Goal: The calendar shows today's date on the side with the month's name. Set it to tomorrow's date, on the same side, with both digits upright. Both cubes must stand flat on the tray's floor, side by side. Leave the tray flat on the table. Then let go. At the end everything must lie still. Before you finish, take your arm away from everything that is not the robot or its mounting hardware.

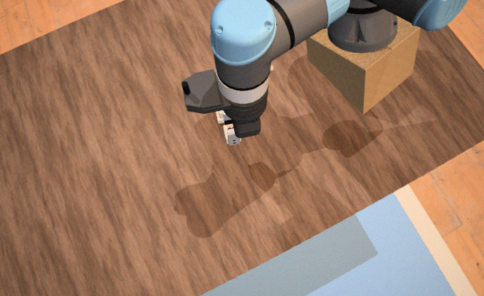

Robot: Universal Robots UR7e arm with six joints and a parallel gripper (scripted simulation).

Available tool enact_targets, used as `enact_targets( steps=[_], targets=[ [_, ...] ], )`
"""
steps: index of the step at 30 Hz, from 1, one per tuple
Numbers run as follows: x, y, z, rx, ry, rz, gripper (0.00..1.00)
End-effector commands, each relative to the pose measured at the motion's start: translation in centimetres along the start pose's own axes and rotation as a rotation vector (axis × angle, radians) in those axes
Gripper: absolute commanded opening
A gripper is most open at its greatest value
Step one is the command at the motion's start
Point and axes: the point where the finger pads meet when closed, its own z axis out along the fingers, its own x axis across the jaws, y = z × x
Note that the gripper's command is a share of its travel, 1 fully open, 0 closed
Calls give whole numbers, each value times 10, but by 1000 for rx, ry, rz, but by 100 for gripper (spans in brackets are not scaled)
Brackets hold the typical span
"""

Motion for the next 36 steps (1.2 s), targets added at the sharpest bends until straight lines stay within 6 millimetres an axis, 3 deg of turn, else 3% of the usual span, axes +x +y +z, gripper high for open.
enact_targets(
  steps=[1, 12, 19, 36],
  targets=[
    [0, 0, 20, 1, 0, 0, 57],
    [0, 0, 64, 1, -1, 0, 57],
    [0, 0, 77, 1, -1, 0, 57],
    [-1, -1, 82, 4, -2, 0, 57]
  ],
)
